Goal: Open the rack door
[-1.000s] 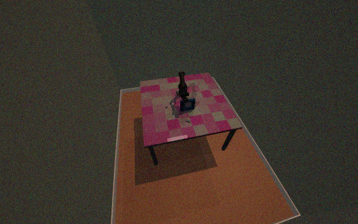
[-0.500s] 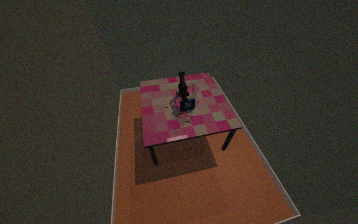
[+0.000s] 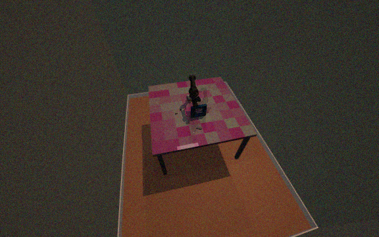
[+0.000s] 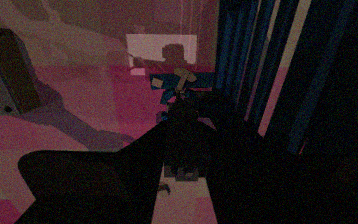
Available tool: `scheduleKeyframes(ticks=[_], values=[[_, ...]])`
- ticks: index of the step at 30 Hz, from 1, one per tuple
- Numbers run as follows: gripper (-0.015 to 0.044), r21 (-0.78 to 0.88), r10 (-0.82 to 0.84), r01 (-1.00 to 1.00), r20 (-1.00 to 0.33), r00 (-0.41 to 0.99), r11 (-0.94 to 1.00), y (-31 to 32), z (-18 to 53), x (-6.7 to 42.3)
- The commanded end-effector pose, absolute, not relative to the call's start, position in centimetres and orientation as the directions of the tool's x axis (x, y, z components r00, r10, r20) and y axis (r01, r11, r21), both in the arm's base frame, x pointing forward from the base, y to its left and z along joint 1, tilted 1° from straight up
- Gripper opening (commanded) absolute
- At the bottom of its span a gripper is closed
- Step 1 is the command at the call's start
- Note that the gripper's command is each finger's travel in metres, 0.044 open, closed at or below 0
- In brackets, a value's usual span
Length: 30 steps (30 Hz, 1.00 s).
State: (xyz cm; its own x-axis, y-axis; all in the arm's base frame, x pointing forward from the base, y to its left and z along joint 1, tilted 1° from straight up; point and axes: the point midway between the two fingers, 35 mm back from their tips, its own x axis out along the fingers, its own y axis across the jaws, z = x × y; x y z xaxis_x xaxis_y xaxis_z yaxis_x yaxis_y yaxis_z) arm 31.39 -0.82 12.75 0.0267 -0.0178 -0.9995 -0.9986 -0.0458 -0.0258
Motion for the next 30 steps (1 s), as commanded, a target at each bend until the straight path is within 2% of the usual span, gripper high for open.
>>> scheduleKeyframes(ticks=[1, 30], values=[[0.0014, -0.028, -0.012, -0.998, -1.0, 0.027, 0.05, -0.6, 12.7, 31.0], [0.0014, -0.025, -0.009, -0.848, -1.0, 0.023, 0.529, 2.1, 12.5, 26.6]])
